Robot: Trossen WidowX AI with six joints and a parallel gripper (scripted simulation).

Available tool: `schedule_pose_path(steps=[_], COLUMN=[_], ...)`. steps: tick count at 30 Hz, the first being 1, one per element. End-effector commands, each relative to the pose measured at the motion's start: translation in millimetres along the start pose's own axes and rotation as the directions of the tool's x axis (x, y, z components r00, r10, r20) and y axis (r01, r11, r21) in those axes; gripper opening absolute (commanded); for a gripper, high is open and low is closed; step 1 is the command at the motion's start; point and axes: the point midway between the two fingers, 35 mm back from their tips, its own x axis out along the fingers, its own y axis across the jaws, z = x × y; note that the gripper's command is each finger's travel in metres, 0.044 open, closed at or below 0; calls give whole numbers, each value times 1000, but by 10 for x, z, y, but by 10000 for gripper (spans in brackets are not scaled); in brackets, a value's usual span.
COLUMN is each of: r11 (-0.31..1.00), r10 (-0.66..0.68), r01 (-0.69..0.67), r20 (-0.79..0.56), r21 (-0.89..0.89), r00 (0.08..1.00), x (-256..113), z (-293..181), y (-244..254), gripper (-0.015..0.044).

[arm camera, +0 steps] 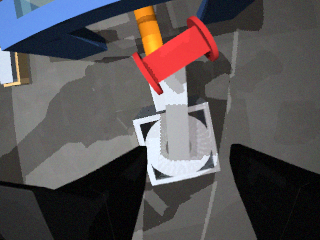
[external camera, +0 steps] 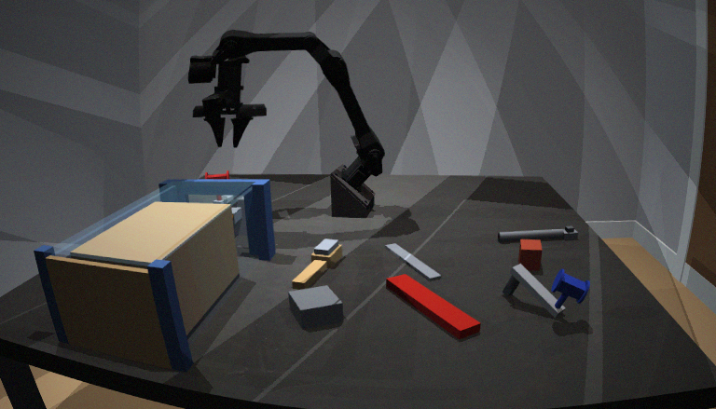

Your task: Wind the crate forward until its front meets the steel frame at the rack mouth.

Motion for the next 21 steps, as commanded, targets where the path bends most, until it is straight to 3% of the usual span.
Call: schedule_pose_path(steps=[1,6,21], r11=[1000,1000,1000], r10=[-3,-3,-3], r01=[3,3,3], r20=[4,4,4], r21=[-1,-1,-1], r00=[1000,1000,1000], x=[-6,-6,-6], z=[6,6,6], y=[-4,-4,-4], gripper=[125,0,0])
